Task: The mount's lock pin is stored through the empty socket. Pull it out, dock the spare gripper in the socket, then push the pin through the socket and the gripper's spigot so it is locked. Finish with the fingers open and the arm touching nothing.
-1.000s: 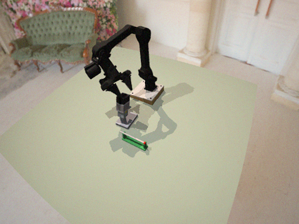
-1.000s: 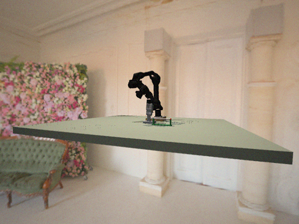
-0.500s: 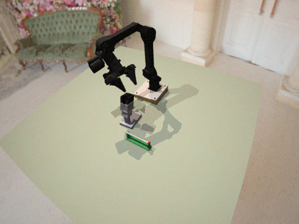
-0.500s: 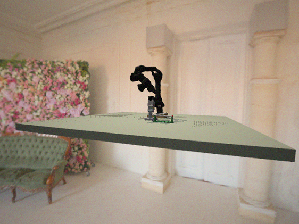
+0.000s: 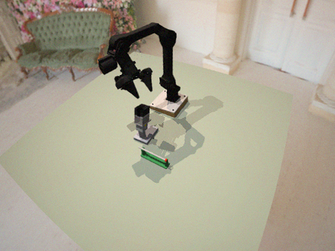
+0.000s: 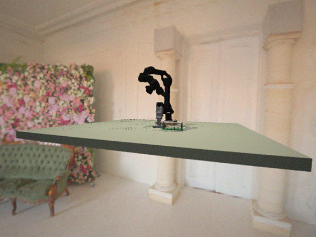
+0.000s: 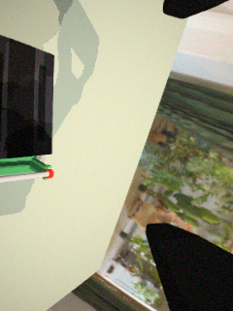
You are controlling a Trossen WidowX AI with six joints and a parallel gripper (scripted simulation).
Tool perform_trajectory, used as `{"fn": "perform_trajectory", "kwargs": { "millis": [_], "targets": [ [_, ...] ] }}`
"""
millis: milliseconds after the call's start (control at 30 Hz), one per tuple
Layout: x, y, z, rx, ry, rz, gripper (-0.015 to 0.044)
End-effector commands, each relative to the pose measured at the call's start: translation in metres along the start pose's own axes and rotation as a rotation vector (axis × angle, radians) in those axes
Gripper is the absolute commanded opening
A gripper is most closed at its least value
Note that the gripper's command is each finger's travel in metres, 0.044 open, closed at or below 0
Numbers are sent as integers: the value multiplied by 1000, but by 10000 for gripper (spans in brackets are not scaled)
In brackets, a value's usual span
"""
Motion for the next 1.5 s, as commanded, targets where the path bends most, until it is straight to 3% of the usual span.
{"fn": "perform_trajectory", "kwargs": {
  "millis": [0, 333, 567, 800, 967, 1233, 1467],
  "targets": [
    [1, 1, -1, -3, 1, 3, 440],
    [-70, 51, -3, 4, 4, 8, 180],
    [-85, 64, -1, -18, -60, -13, 180],
    [-66, 84, 34, -239, -747, -138, 180],
    [-54, 105, 56, -458, -1247, -135, 180],
    [-37, 145, 86, -871, -2020, 66, 180],
    [-25, 170, 103, -1150, -2414, 323, 180]
  ]
}}
Point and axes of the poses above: the point midway between the two fingers, 35 mm back from their tips, its own y axis out along the fingers, its own z axis across the jaws, x = y × z, the point moved 3 cm from there along -y, back along the fingers, and after that the axes turned 11 degrees about -y, right-handed, at the moved point
